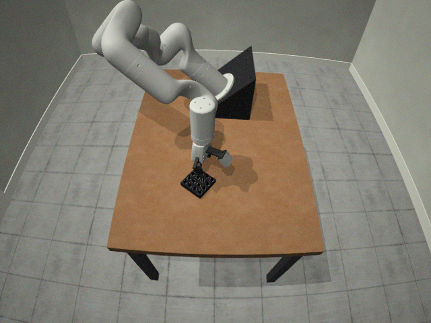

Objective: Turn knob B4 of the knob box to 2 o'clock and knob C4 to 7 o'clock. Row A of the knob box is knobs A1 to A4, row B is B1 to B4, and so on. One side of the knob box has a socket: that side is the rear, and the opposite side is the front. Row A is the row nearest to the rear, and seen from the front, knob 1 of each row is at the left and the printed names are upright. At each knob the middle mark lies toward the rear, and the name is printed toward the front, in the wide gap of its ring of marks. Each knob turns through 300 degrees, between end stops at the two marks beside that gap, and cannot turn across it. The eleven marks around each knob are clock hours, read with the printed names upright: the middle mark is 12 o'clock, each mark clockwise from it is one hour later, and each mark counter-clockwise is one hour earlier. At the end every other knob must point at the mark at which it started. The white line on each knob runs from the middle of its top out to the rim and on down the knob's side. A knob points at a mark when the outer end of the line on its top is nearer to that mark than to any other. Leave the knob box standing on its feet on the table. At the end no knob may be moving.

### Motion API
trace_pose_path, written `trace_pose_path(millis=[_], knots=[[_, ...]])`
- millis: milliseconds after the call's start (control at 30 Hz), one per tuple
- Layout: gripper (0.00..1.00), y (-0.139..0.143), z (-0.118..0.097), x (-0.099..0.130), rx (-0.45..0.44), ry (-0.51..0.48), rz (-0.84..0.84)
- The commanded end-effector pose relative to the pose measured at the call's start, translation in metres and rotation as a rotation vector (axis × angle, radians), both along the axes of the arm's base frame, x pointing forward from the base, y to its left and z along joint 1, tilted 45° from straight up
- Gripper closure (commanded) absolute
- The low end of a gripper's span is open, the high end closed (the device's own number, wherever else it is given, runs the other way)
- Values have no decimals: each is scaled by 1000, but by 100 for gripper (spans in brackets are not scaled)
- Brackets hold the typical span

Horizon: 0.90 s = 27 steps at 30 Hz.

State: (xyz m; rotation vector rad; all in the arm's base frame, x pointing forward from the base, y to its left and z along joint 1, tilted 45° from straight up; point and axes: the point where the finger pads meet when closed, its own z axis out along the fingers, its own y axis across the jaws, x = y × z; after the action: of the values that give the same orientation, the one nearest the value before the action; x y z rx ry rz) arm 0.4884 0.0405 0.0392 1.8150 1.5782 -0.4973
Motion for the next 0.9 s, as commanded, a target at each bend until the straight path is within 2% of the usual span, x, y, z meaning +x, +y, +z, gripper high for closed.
trace_pose_path(millis=[0, 200, 267, 333, 733, 867], knots=[[0, 0, 1, 0, -20, 116, 101], [0, 0, 2, -1, -48, 261, 247], [0, 0, 2, -1, -48, 261, 247], [0, 0, 3, -2, -65, 347, 334], [0, -1, 5, -3, -118, 622, 611], [0, -1, 5, -4, -125, 659, 648]])
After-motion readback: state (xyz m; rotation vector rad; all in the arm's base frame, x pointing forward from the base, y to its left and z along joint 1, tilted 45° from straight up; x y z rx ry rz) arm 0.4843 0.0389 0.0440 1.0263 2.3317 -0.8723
